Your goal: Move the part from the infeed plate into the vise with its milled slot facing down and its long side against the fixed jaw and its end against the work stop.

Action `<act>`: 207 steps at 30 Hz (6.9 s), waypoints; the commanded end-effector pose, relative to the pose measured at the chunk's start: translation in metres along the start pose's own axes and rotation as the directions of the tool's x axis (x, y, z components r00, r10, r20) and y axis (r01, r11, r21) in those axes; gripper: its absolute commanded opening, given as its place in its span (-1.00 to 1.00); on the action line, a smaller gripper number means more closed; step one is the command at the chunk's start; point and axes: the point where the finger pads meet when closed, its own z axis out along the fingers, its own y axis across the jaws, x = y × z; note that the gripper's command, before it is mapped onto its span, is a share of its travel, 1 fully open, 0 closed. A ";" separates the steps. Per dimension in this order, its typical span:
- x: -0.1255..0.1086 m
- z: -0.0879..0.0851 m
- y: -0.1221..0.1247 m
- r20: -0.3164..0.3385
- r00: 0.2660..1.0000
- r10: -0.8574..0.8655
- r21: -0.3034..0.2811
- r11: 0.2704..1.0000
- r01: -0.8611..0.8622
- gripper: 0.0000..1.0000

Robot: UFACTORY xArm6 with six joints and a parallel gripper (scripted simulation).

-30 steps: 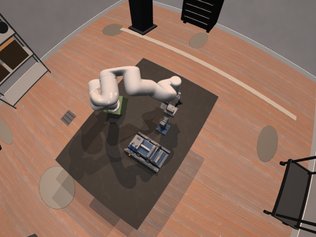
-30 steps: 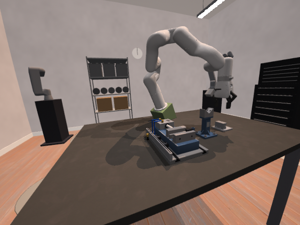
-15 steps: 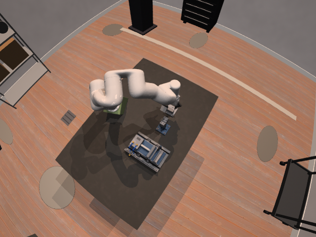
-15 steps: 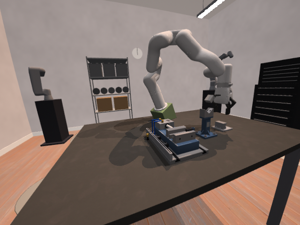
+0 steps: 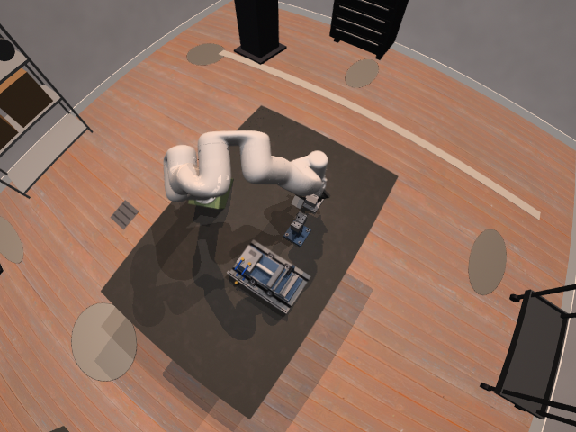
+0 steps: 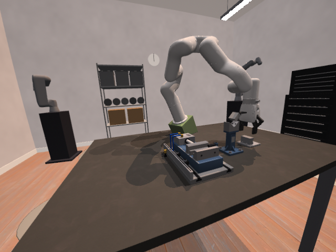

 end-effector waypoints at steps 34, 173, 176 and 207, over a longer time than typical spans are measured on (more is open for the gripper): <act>-0.001 0.045 -0.002 0.003 1.000 0.001 0.004 1.000 -0.001 0.78; -0.001 -0.132 0.000 0.003 1.000 0.001 0.004 1.000 -0.001 -1.00; -0.001 -0.134 0.000 0.003 1.000 0.001 0.004 1.000 -0.001 -1.00; -0.001 -0.161 0.000 0.003 1.000 0.001 0.004 1.000 -0.001 -1.00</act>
